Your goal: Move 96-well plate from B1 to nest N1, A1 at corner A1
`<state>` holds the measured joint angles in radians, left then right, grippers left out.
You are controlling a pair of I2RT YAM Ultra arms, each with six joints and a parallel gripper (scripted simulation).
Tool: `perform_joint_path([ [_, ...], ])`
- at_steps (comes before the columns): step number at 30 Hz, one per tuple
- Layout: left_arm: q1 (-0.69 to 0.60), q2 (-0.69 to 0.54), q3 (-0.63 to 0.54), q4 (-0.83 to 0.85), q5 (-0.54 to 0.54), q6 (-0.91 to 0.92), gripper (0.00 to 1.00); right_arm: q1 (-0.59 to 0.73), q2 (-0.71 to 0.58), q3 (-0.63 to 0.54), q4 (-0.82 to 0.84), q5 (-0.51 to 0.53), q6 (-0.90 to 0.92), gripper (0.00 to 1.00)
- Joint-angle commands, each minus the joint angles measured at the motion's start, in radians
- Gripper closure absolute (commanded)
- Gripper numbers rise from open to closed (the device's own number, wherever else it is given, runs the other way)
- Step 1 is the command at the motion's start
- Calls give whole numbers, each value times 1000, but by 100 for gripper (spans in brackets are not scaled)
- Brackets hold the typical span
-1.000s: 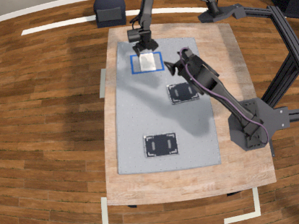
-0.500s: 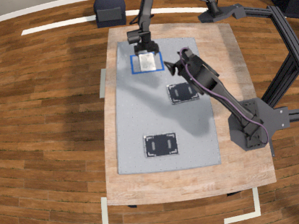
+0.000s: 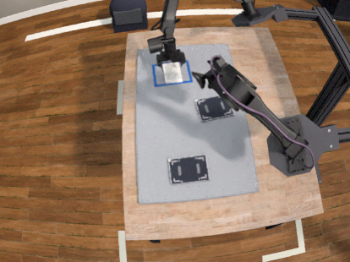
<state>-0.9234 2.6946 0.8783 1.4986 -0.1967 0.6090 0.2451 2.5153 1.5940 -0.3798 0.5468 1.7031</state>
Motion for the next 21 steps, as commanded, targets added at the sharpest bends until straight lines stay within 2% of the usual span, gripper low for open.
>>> perform_joint_path([
  [1, -13, 3, -12, 4, 1, -8, 0, 1, 19, 27, 21, -7, -13, 0],
  [21, -13, 3, -12, 4, 1, -8, 0, -29, 88, 65, 68, -14, -46, 0],
])
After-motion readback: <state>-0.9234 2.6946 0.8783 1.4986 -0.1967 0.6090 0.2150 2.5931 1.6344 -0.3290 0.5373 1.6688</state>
